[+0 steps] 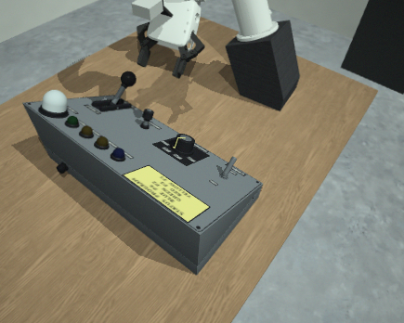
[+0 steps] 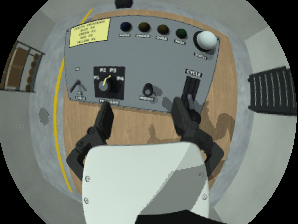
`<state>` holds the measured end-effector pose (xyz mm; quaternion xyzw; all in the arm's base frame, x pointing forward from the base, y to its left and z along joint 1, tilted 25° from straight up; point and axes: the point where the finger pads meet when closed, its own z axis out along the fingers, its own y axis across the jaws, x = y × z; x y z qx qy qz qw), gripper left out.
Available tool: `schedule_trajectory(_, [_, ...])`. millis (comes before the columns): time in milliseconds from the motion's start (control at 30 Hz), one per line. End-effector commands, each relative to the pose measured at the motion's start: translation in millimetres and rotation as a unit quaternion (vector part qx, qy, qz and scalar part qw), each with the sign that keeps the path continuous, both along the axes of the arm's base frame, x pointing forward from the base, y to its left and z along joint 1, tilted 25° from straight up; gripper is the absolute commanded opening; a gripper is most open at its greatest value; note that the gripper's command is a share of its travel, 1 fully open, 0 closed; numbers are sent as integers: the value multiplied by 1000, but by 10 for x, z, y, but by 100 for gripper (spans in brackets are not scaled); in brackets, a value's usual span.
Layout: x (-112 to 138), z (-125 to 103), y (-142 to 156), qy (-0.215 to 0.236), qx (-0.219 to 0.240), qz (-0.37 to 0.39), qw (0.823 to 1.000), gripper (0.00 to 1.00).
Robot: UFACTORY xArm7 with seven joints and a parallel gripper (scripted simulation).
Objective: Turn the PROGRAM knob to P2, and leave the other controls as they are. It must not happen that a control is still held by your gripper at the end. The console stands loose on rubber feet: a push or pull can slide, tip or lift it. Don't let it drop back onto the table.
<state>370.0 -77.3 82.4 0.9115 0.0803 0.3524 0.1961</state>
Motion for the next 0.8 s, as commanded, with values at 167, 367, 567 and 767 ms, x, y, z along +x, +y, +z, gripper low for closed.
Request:
schedule_trajectory(167, [117, -108, 287, 32, 1, -49, 998, 100])
schedule_trajectory(367, [136, -172, 454, 45, 2, -70, 997, 100])
schedule_trajectory(567, [135, -237, 614, 56, 3, -89, 994, 100])
schedule_trajectory(767, [107, -326, 822, 70, 4, -112, 991, 100])
